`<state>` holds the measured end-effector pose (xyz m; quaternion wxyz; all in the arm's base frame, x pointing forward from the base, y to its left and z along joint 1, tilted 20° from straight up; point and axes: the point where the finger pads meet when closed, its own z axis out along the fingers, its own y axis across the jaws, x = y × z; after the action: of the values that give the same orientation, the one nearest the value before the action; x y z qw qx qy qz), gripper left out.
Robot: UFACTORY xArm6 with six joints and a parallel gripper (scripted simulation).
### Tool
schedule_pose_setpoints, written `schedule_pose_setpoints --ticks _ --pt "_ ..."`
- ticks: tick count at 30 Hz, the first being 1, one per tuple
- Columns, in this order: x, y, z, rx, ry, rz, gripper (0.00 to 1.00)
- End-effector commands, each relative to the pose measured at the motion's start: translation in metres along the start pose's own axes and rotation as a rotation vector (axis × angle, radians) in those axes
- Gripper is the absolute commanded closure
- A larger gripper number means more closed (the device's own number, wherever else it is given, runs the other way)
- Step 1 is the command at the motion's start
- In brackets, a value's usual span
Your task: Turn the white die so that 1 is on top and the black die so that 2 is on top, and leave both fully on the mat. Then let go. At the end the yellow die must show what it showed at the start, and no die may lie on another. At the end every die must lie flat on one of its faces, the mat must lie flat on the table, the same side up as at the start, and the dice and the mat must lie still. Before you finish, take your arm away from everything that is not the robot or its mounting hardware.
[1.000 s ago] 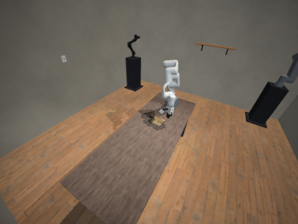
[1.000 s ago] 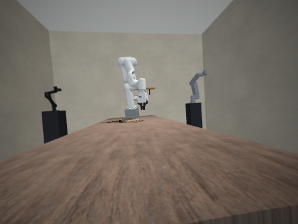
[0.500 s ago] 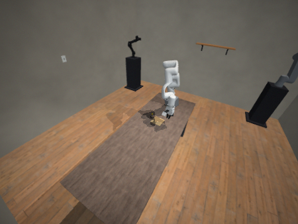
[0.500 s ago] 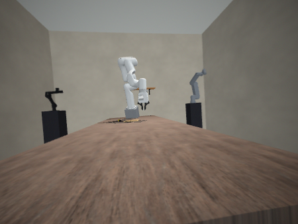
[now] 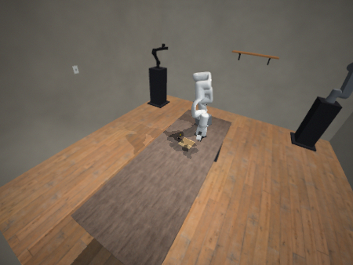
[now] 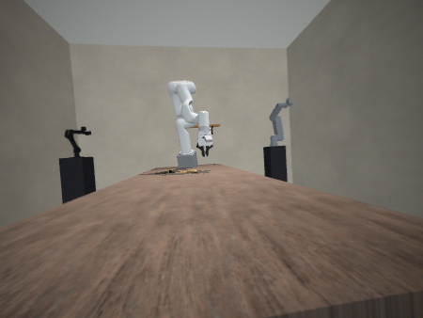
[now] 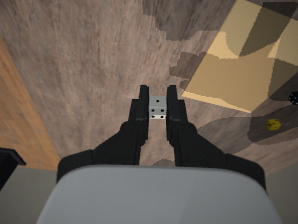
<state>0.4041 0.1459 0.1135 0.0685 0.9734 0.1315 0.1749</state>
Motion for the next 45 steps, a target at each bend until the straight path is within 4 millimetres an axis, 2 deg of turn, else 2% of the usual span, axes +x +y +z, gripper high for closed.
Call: schedule_pose_setpoints --ticks 1,6,10,18,30,45 --pt "0.0053 -0.0020 -0.0002 0.019 -0.011 -0.172 0.89" --pt "0.0070 -0.0029 0.0001 0.020 -0.010 -0.245 0.89" --pt "0.0107 -0.0048 0.0009 0.021 -0.008 -0.407 0.89" --pt "0.0142 -0.0067 0.0017 0.021 -0.007 -0.559 0.89" --pt "0.0146 -0.0064 0.0022 0.028 0.016 -0.573 0.89" --pt "0.0100 -0.0050 0.0005 0.150 0.370 -0.564 0.89"
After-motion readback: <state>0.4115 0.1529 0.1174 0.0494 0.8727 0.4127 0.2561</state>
